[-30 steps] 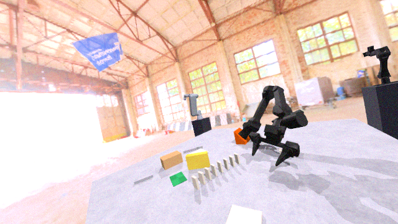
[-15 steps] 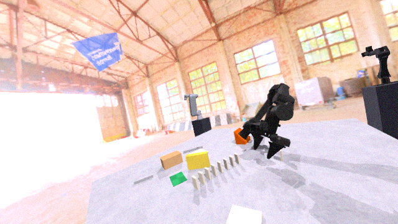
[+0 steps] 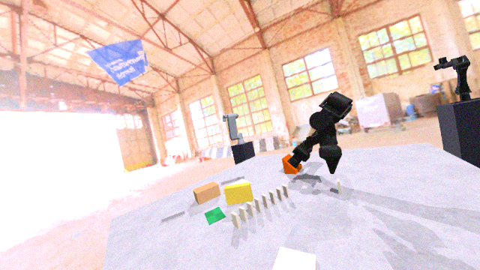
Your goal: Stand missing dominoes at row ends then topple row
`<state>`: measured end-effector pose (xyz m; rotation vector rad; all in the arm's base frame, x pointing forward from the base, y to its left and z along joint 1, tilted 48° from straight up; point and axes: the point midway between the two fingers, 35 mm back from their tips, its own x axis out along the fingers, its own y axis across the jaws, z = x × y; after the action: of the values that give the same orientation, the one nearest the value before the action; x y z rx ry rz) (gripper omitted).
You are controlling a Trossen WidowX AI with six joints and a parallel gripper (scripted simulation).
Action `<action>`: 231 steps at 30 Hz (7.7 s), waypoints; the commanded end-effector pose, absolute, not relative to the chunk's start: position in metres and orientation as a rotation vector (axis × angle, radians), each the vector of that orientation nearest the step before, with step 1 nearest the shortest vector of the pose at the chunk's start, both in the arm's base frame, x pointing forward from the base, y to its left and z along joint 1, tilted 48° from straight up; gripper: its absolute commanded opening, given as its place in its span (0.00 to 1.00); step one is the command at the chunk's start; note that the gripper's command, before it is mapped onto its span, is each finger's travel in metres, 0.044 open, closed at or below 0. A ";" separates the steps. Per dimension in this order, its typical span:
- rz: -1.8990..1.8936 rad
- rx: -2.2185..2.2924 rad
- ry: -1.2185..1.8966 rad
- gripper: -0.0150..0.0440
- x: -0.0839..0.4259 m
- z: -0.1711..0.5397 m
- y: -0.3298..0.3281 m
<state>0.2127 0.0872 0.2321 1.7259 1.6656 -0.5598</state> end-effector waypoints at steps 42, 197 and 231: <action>-0.601 1.824 1.719 0.73 0.217 0.198 0.147; 1.030 0.068 1.045 0.38 0.224 0.143 -0.020; 1.233 -0.208 0.853 0.25 0.218 0.136 -0.007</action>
<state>0.2174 -0.0078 0.1356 -0.2039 0.8635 1.2306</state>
